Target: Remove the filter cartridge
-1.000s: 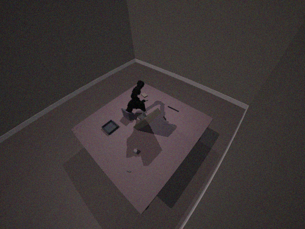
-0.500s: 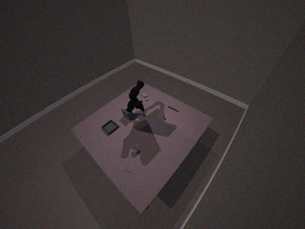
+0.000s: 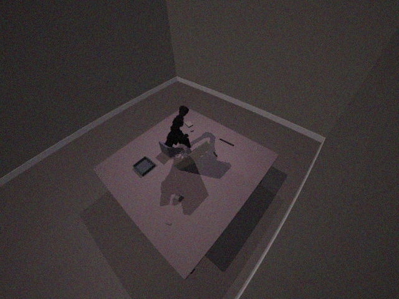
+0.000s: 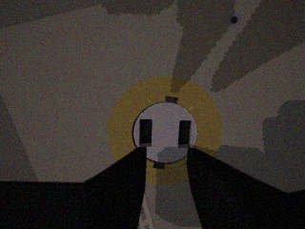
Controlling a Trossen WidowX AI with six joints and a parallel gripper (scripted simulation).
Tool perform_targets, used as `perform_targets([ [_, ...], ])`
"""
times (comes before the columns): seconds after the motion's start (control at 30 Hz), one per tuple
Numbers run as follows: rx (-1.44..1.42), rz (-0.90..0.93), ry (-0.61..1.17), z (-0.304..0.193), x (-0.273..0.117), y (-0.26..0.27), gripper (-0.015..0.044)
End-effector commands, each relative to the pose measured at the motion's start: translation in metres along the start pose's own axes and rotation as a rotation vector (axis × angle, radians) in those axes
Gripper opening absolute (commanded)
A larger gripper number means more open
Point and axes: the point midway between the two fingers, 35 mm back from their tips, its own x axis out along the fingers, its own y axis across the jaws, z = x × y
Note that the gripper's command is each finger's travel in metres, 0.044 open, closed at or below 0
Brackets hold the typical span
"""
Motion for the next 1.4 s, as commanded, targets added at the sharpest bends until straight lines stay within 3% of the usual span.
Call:
perform_targets([
  [0.0,0.007,-0.001,-0.003,0.001,0.006,-0.001,0.0106],
  [0.53,0.008,0.006,0.004,-0.002,0.031,-0.001,0.0106],
  [1.37,0.008,0.006,0.005,-0.001,0.033,0.0,0.0106],
])
